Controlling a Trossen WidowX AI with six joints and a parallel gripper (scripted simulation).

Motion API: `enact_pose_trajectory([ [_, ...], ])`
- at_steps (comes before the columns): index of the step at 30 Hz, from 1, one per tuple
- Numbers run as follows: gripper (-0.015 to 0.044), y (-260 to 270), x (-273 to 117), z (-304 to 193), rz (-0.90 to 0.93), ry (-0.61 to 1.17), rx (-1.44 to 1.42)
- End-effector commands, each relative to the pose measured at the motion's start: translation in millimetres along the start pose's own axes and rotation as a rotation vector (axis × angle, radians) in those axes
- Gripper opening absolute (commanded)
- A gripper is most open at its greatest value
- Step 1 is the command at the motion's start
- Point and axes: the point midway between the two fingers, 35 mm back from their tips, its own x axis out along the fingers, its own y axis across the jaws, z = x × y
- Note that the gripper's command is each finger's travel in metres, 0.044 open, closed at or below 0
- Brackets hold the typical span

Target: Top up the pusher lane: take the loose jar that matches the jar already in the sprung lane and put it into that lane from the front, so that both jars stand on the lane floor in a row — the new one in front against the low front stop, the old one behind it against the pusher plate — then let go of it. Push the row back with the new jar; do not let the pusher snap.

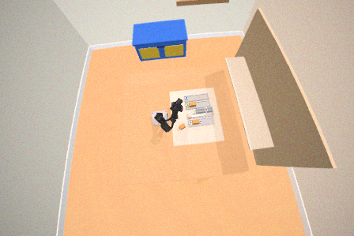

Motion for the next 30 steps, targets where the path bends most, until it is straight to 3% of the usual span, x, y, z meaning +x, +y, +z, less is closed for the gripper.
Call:
enact_pose_trajectory([
  [1,0.044,-1.5,7.6,-1.8,-0.008,0.005,-0.009],
  [8,0.044,-2.0,16.2,-2.4,-0.01,0.005,-0.009],
  [18,0.0177,-2.0,16.2,-2.4,-0.01,0.005,-0.009],
  [24,0.0138,-2.0,16.2,-2.4,-0.01,0.005,-0.009],
  [30,0.0,1.6,-1.4,2.6,-0.005,0.005,-0.01],
])
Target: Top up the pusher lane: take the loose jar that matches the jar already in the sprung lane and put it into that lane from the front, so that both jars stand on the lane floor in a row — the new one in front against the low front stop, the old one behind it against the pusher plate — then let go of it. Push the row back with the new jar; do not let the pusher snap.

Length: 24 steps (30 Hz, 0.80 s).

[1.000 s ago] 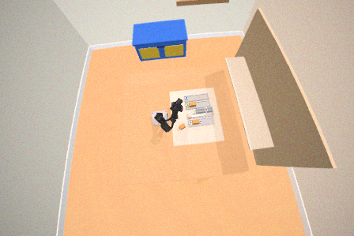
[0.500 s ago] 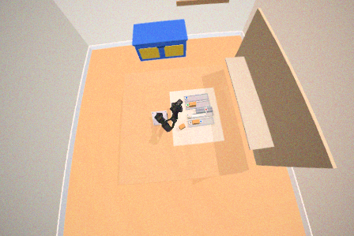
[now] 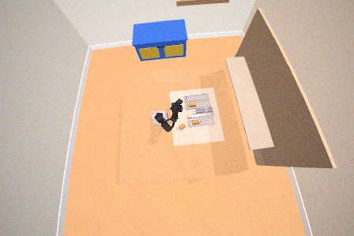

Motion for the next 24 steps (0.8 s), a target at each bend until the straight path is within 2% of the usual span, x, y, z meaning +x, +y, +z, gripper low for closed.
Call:
enact_pose_trajectory([
  [1,0.0,4.1,-16.1,5.4,0.012,-0.008,0.008],
  [15,0.0,5.5,-94.7,6.4,0.01,-0.006,0.008],
  [24,0.0,0.5,-91.2,23.0,0.02,0.0,0.004],
])
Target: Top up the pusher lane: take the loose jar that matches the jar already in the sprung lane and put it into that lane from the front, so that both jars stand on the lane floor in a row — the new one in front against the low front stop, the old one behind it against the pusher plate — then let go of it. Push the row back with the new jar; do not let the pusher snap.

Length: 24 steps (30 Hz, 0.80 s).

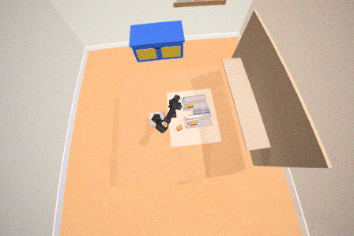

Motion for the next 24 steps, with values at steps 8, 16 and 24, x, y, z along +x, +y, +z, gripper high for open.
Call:
enact_pose_trajectory([
  [8,0.0,-16.0,16.8,41.6,0.013,0.001,-0.009],
  [16,0.0,-36.4,32.4,73.7,0.006,-0.006,-0.018],
  [24,0.0,-57.8,47.4,96.8,-0.012,-0.007,-0.025],
])
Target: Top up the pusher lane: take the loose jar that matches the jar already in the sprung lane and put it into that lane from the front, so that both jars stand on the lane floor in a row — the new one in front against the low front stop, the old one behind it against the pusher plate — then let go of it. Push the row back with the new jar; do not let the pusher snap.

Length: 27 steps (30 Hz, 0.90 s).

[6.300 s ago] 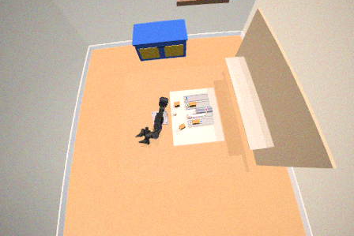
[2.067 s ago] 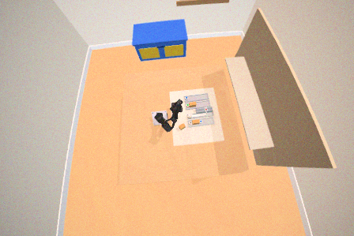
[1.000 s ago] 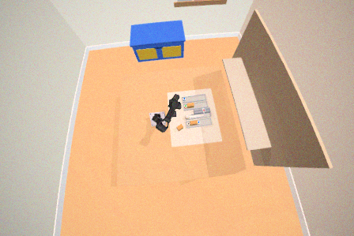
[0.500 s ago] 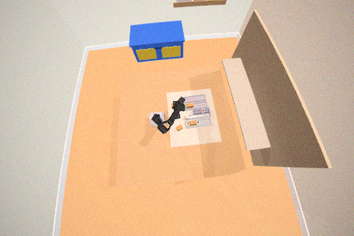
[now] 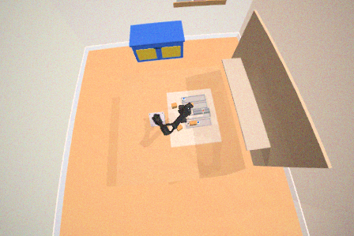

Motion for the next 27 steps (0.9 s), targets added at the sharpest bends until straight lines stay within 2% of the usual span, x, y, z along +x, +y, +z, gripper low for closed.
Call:
enact_pose_trajectory([
  [1,0.0,-4.8,4.2,5.3,-0.008,0.001,-0.01],
  [11,0.0,-5.2,28.3,4.8,-0.009,0.0,-0.01],
  [27,0.0,-5.1,29.0,10.3,-0.009,0.0,-0.01],
])
